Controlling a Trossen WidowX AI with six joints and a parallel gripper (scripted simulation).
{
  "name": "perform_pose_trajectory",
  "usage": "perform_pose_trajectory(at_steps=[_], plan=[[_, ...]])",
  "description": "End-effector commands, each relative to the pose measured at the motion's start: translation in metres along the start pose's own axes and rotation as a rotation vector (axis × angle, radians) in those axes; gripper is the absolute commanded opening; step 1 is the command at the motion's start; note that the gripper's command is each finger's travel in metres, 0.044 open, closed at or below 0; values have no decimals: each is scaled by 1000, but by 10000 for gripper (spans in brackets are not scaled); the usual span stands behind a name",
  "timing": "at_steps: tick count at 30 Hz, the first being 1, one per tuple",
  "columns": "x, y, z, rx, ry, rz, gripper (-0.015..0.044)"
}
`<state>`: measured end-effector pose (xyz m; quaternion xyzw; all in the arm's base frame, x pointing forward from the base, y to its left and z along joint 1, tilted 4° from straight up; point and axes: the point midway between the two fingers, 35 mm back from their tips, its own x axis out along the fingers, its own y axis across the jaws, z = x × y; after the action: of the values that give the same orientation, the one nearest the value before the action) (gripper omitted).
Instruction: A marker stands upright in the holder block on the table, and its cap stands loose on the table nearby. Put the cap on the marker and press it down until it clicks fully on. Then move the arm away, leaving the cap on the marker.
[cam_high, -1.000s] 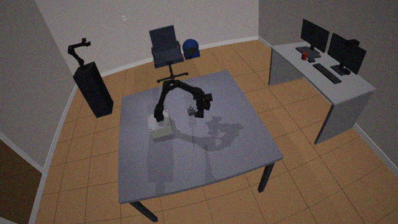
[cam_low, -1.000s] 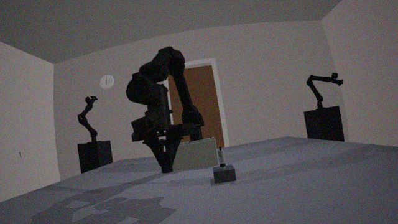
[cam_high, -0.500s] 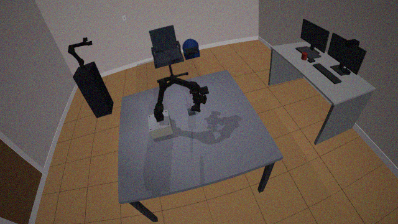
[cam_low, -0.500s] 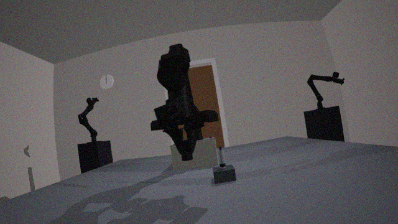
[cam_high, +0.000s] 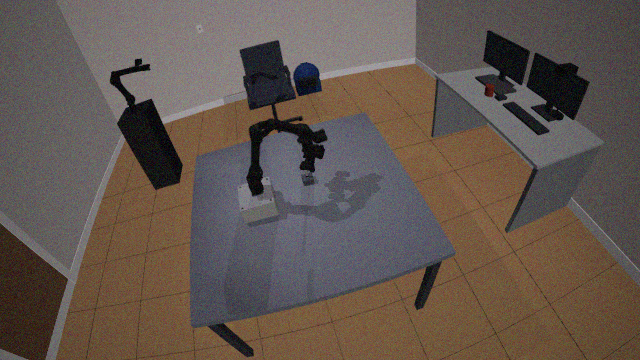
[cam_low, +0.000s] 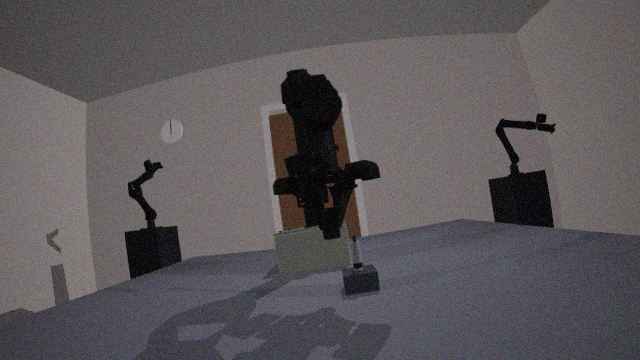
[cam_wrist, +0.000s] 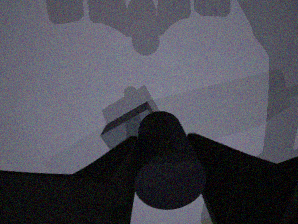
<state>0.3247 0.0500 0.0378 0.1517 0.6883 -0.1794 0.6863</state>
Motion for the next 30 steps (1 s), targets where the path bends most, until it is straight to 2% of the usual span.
perform_pose_trajectory(at_steps=[1,10,30], plan=[[-4,8,-16,5,9,0,0],[-14,21,-45,5,12,0,0],[8,22,-45,5,12,0,0]])
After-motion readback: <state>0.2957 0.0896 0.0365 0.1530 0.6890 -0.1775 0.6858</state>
